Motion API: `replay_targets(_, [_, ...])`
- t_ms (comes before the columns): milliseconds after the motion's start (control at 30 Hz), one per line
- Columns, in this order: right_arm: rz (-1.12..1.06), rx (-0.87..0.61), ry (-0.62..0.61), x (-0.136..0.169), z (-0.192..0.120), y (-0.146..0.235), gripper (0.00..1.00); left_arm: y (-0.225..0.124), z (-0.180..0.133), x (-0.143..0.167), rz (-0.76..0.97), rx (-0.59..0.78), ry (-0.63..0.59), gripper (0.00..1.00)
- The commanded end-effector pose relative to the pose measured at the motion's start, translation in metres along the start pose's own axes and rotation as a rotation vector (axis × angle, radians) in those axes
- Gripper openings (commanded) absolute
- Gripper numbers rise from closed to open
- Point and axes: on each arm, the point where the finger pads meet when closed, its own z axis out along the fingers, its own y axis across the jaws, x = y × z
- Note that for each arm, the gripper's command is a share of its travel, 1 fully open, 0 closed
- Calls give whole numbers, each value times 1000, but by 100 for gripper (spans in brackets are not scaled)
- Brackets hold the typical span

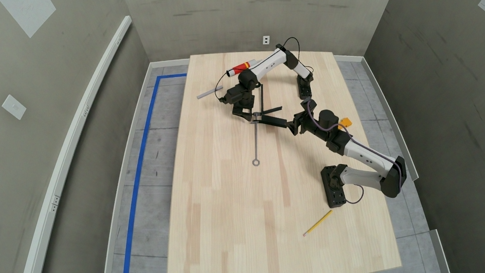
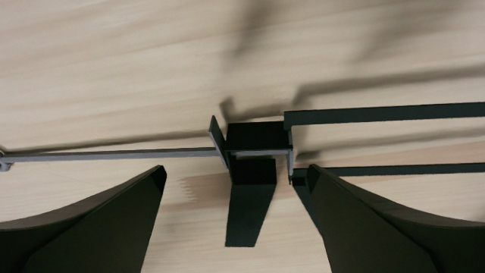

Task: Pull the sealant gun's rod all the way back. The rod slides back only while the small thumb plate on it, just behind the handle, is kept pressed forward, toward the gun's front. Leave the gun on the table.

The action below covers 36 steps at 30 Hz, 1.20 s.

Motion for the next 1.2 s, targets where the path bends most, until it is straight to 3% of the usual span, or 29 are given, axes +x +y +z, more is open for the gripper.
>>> replay_targets(0, [-92,-95,-168,-13,-18,6,100,0,1,-7,-5,-5,-38,70])
replay_targets(767, [-477,-284,-540,23,-31,-31,100,0,1,-7,-5,-5,-38,70])
replay_targets(933, [-596,-352,-690,29,-36,-42,100,0,1,-7,-5,-5,-38,70])
replay_targets(1167, [-664,-381,-755,40,-33,-55,100,0,1,-7,-5,-5,-38,70])
